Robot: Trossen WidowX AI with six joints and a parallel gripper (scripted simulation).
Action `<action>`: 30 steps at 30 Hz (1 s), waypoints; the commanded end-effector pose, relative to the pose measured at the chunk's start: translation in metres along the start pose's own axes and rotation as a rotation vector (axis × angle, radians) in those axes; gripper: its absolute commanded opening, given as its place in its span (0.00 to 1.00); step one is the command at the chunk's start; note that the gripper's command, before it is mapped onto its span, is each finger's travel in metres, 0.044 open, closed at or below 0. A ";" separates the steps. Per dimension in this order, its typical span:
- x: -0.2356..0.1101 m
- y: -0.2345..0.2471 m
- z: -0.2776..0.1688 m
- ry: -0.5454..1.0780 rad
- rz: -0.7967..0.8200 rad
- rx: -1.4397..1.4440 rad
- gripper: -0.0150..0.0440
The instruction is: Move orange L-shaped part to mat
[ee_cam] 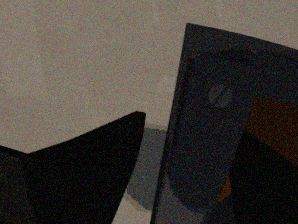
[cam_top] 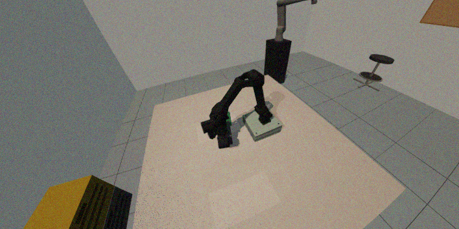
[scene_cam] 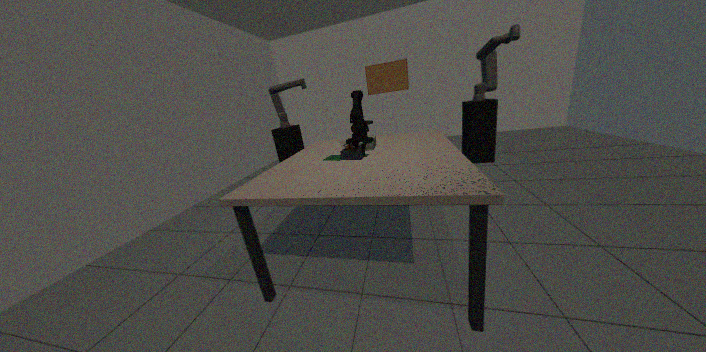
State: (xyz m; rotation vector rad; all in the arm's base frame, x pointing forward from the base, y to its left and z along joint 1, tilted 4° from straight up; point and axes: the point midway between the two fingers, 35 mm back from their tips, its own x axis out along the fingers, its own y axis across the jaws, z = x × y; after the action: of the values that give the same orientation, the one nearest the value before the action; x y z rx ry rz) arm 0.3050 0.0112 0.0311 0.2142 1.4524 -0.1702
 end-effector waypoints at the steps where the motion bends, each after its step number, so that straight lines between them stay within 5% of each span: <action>1: -0.002 0.001 0.000 0.001 -0.001 0.001 0.56; 12: -0.020 0.010 0.001 0.004 -0.006 0.006 0.56; 19: -0.104 0.000 0.001 0.004 -0.007 0.006 0.56; 30: -0.104 0.002 0.004 -0.008 -0.001 0.012 0.56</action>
State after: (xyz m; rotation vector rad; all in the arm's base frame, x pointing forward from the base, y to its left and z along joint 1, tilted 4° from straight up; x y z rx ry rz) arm 0.2968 0.0102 0.1347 0.2216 1.4453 -0.1802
